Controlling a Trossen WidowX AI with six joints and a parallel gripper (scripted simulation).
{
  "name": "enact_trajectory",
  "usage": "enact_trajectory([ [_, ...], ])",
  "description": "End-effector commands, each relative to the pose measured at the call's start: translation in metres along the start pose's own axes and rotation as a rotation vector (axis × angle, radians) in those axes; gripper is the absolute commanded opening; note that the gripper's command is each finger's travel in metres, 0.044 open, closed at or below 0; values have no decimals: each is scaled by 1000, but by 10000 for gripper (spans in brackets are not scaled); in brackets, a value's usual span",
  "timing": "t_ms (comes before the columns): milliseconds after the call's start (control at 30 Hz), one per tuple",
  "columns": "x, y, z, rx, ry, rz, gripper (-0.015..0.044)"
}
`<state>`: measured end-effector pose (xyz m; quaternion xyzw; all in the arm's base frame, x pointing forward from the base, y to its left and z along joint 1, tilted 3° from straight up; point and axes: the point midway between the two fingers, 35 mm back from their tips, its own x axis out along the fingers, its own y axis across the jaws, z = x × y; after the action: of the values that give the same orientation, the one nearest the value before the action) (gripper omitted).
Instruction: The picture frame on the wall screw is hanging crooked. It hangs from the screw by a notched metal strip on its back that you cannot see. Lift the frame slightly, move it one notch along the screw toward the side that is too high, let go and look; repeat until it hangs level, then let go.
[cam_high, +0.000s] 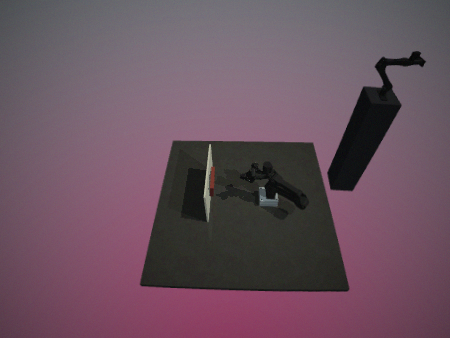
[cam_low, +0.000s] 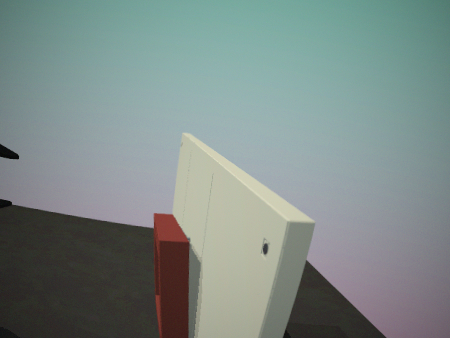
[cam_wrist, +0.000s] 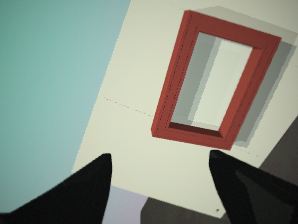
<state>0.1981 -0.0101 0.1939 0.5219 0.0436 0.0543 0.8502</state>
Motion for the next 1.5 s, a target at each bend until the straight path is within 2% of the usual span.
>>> enact_trajectory([
  [0,0,0,-1,-4,4,1,260],
  [1300,0,0,-1,-4,4,1,260],
  [1467,17,-4,8,46,-16,-1,260],
])
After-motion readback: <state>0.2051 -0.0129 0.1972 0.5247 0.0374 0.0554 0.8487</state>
